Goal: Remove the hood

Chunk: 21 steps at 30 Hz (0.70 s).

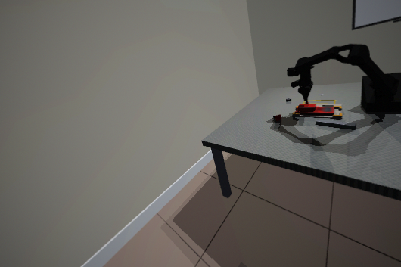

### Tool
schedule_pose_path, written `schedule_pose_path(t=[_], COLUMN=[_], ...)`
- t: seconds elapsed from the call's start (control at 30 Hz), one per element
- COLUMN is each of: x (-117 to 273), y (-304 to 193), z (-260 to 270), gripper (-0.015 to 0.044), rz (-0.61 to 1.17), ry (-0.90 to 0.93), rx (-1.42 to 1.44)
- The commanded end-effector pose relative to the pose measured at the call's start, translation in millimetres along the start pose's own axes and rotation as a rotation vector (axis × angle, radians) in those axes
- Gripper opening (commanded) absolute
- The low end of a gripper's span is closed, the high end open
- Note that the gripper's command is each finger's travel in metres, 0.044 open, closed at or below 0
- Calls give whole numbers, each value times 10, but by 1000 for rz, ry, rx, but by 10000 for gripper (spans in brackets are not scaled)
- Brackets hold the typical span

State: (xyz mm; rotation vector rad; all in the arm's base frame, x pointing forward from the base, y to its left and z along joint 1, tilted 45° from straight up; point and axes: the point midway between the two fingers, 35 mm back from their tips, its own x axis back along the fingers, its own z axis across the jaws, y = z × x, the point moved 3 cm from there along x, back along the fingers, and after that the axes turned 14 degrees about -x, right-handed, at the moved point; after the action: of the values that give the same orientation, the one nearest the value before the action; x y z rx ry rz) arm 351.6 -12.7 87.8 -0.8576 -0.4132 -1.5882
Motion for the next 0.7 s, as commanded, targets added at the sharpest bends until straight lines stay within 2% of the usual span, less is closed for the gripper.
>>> schedule_pose_path(t=[0.0,0.67], x=[-52,-185], y=[-3,2], z=[0,2], gripper=[440,440], rz=[6,6], ry=[5,5], rx=[-6,-6])
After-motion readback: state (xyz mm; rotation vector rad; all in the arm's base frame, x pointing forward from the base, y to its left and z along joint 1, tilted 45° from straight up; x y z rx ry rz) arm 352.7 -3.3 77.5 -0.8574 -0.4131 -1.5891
